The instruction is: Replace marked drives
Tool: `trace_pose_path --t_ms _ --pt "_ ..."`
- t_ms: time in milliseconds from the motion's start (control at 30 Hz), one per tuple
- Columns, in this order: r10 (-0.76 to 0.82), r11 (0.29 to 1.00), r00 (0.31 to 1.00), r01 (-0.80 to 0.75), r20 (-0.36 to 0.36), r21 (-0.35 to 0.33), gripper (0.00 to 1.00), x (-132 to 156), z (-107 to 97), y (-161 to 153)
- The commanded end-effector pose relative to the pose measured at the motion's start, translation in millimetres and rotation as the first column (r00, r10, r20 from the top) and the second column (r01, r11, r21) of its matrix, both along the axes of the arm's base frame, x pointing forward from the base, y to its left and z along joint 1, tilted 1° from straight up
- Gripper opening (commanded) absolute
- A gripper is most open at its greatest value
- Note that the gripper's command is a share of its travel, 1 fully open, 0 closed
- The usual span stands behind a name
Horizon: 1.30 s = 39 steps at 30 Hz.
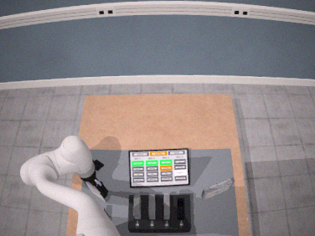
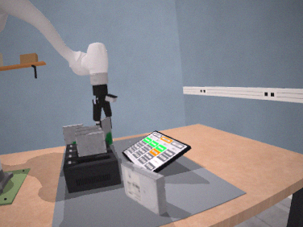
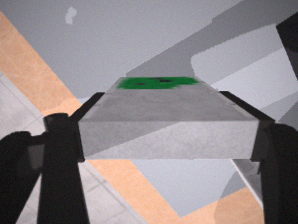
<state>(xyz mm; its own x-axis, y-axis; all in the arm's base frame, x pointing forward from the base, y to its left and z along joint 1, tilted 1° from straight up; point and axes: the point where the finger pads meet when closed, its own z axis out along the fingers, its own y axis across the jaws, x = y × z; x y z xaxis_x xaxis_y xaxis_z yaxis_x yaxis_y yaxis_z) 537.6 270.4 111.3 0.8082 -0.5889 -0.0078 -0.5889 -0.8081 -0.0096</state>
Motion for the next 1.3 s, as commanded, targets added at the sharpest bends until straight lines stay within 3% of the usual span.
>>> trace_pose_path --t_ms 0,467,1267 --pt "0.0 1.0 1.0 0.0 0.001 0.001 0.1 0.4 3.0 0.2" --pt "0.0 1.0 1.0 0.0 0.001 0.001 0.1 0.4 22.7 0.0" --pt "0.0 1.0 1.0 0.0 0.001 0.001 0.1 0.3 95.6 -1.0"
